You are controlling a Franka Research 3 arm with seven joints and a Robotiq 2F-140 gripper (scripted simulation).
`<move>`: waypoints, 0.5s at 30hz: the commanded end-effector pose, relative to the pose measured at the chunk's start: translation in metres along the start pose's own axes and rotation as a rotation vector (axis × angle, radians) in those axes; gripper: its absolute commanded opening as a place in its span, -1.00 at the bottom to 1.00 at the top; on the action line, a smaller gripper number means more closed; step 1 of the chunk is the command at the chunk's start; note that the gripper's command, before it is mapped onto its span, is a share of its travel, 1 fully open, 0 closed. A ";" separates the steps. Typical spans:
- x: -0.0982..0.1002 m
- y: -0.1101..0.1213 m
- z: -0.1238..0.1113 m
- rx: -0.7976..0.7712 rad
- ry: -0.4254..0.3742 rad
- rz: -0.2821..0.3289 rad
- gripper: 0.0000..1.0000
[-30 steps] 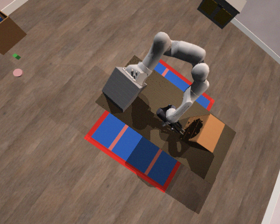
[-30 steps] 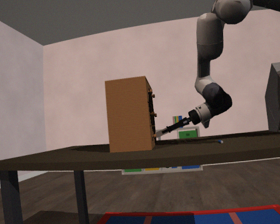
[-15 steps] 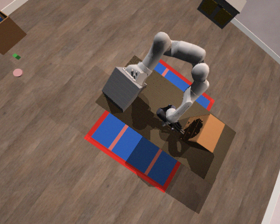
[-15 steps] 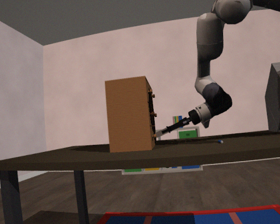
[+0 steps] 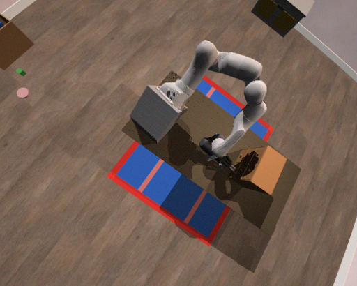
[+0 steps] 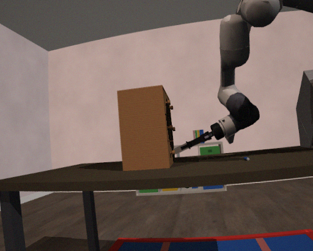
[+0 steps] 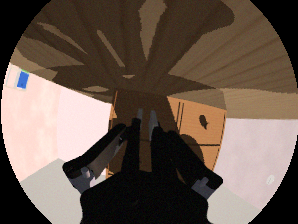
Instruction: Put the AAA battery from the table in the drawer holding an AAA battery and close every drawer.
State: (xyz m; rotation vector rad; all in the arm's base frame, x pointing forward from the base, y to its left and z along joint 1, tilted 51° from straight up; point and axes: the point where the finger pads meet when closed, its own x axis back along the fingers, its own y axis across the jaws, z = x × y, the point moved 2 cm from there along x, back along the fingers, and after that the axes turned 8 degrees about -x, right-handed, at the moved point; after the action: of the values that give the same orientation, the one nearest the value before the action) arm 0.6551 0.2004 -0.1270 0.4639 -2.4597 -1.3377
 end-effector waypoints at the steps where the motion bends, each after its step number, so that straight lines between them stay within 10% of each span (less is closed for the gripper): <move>1: 0.000 -0.001 -0.001 -0.006 -0.002 0.002 -0.84; 15: 0.003 -0.001 0.001 -0.006 -0.002 0.002 -0.84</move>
State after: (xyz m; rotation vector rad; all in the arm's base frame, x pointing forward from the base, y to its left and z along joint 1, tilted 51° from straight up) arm 0.6541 0.2000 -0.1274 0.4625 -2.4587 -1.3393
